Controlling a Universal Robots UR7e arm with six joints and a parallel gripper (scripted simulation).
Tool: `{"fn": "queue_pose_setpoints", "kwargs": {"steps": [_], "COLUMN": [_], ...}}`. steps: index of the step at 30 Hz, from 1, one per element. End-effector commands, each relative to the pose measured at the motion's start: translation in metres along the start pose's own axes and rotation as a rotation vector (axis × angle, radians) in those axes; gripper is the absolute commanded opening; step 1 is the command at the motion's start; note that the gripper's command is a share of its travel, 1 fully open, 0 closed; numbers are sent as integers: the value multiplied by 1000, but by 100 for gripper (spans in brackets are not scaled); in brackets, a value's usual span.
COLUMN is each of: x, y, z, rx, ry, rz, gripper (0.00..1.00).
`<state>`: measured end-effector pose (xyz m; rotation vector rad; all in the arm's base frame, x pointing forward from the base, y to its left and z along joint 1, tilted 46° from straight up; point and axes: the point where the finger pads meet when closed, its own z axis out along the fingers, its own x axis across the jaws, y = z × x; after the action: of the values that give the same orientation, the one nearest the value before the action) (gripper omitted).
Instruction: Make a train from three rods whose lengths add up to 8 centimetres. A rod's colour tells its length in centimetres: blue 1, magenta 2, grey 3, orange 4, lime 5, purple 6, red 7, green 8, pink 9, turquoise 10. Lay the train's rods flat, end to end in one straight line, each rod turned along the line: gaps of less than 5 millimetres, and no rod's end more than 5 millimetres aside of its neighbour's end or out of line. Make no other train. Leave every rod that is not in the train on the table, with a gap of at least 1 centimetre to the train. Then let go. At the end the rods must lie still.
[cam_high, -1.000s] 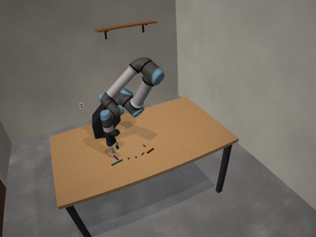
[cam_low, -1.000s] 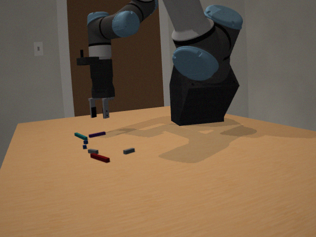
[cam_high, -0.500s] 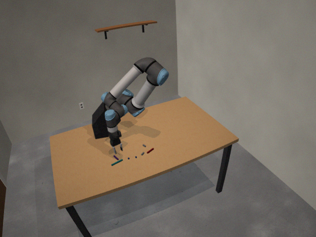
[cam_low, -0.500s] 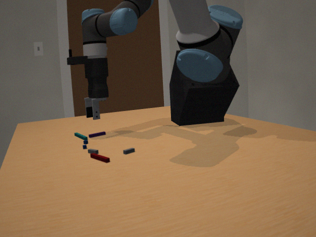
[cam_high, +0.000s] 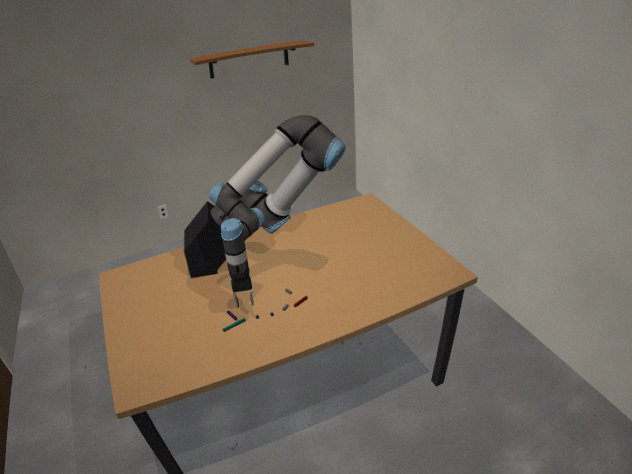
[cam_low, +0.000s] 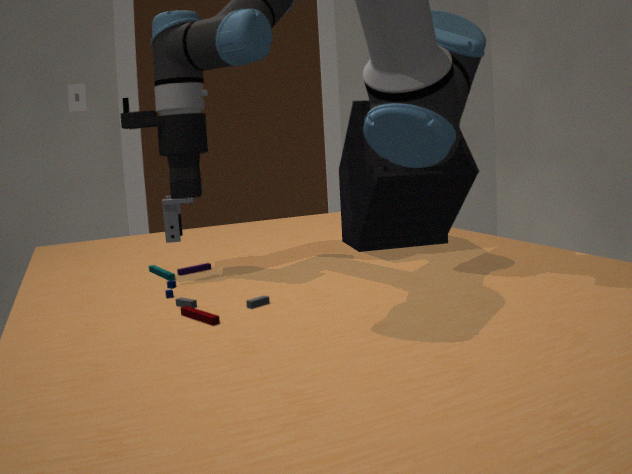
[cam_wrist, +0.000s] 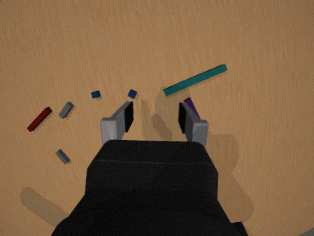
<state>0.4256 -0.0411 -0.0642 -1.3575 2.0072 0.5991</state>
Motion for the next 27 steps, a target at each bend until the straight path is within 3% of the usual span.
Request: {"fn": "queue_pose_setpoints", "kwargs": {"steps": [1,15,27], "x": [-12,-32,-36], "y": [-4,-7,-8], "z": [-1,-2,-2], "rx": [1,-1,-2], "ry": [-1,-6,-7], "rz": [160,409,465], "gripper": [100,100,100]}}
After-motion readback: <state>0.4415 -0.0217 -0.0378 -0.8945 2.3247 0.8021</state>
